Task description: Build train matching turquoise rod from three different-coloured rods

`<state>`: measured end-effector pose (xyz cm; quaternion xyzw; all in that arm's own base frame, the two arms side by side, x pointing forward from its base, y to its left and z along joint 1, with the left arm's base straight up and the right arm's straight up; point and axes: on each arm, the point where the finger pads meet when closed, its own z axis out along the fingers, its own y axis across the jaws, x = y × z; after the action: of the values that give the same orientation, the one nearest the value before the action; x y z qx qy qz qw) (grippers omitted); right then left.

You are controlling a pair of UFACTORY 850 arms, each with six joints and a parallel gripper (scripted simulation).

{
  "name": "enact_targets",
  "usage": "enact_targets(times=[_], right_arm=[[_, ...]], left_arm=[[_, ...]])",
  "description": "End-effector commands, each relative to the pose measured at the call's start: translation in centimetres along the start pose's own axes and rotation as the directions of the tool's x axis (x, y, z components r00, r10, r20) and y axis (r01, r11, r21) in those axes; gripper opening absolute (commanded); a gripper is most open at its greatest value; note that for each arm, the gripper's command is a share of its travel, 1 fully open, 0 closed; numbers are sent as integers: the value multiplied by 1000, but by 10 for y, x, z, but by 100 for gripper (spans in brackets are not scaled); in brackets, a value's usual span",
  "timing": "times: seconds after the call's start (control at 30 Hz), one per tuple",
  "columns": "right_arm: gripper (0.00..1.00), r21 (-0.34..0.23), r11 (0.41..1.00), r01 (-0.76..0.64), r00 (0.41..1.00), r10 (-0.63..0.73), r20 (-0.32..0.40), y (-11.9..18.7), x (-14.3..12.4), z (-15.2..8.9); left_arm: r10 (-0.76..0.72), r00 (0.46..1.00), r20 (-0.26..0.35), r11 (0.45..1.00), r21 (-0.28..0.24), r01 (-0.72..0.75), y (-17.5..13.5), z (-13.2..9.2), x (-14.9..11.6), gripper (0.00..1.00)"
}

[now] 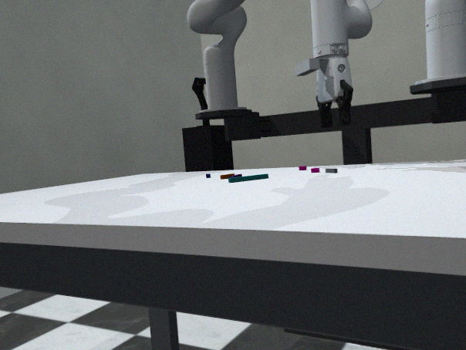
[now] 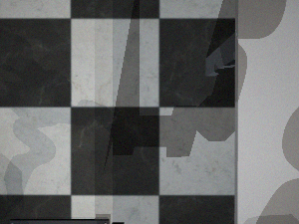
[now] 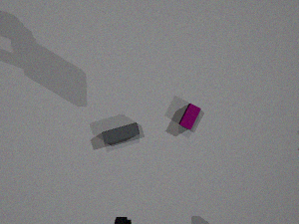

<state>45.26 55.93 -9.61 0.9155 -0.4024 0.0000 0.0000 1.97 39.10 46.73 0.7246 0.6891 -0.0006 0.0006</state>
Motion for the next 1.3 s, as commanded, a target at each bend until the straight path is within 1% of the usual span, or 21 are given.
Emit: enact_targets(times=[0.0, 0.87, 0.9, 0.93, 0.97, 1.03, 1.13, 1.2, 1.23, 1.27], right_arm=[[100, 3, 1000, 0, 1000, 0, 0, -1, 0, -1], [100, 3, 1000, -4, 1000, 4, 0, -1, 1, -1], [100, 3, 1000, -28, 1000, 28, 0, -1, 7, -1], [100, 3, 997, -81, 997, 81, 1, -1, 21, -1], [100, 3, 986, -164, 986, 164, 1, 0, 43, -1], [100, 2, 976, -217, 976, 217, 1, 1, 57, -1], [100, 2, 938, -346, 938, 346, 1, 5, 91, -1], [100, 2, 938, -346, 938, 346, 1, 5, 91, -1], [100, 2, 890, -457, 890, 457, 1, 9, 122, -1], [100, 2, 878, -479, 878, 479, 2, 11, 128, -1]], left_arm=[[0, 1000, -2, 1000, 0, 0, 0, -1, 0, 100], [0, 1000, -2, 1000, 0, 0, 0, -1, 0, 100], [0, 1000, -2, 1000, 0, 0, 0, -1, 0, 100], [0, 1000, -2, 1000, 0, 0, 0, -1, 0, 100], [0, 1000, -2, 1000, 0, 0, 0, -1, 0, 100], [0, 1000, -2, 1000, 0, 0, 0, -1, 0, 100], [0, 1000, -2, 1000, 0, 0, 0, -1, 0, 100], [0, 1000, -2, 1000, 0, 0, 0, -1, 0, 100], [0, 1000, -2, 1000, 0, 0, 0, -1, 0, 100], [0, 1000, -2, 1000, 0, 0, 0, -1, 0, 100]])
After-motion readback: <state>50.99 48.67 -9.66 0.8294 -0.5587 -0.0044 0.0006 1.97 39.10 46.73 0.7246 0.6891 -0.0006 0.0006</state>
